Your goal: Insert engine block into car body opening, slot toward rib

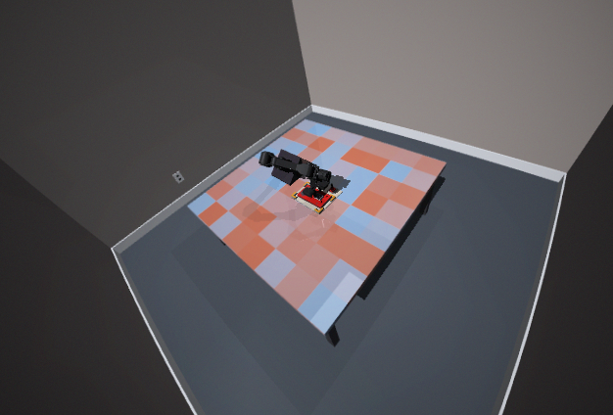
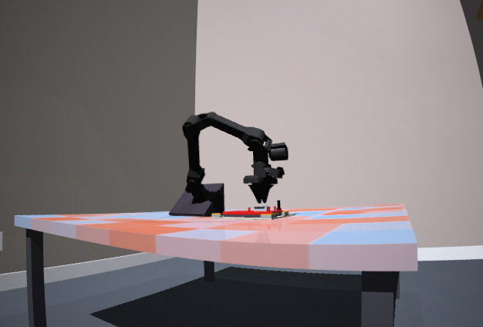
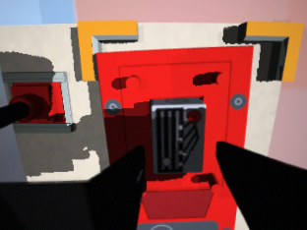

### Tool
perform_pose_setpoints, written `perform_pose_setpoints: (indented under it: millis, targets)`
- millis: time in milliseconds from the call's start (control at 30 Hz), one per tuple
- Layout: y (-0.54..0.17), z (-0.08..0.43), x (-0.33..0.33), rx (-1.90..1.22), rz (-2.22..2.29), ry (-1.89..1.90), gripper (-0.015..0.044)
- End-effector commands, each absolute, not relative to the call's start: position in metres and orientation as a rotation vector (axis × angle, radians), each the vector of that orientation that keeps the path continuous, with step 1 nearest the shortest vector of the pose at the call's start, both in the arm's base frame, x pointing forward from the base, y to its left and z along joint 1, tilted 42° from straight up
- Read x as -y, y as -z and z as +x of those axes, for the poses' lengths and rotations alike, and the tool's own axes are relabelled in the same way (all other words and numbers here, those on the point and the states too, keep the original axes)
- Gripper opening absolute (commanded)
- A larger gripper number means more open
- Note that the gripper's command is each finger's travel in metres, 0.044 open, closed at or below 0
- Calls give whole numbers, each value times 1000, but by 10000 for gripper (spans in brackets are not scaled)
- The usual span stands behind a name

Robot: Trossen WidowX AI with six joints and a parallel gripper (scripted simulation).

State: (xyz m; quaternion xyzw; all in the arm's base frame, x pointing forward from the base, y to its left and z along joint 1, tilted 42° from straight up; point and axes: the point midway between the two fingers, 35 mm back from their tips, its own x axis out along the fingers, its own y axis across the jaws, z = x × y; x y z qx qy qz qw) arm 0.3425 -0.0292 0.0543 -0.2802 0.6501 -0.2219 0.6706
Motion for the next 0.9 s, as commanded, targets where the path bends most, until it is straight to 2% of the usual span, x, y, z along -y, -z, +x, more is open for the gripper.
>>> perform_pose_setpoints:
  millis: [0, 167, 767, 867]
  targets:
    - [-55, 343, 29, -1463, -629, 504, 125]
    - [-55, 343, 29, -1463, -629, 504, 0]
    - [-55, 343, 29, -1463, -629, 504, 0]
    - [-55, 343, 29, -1463, -629, 504, 79]
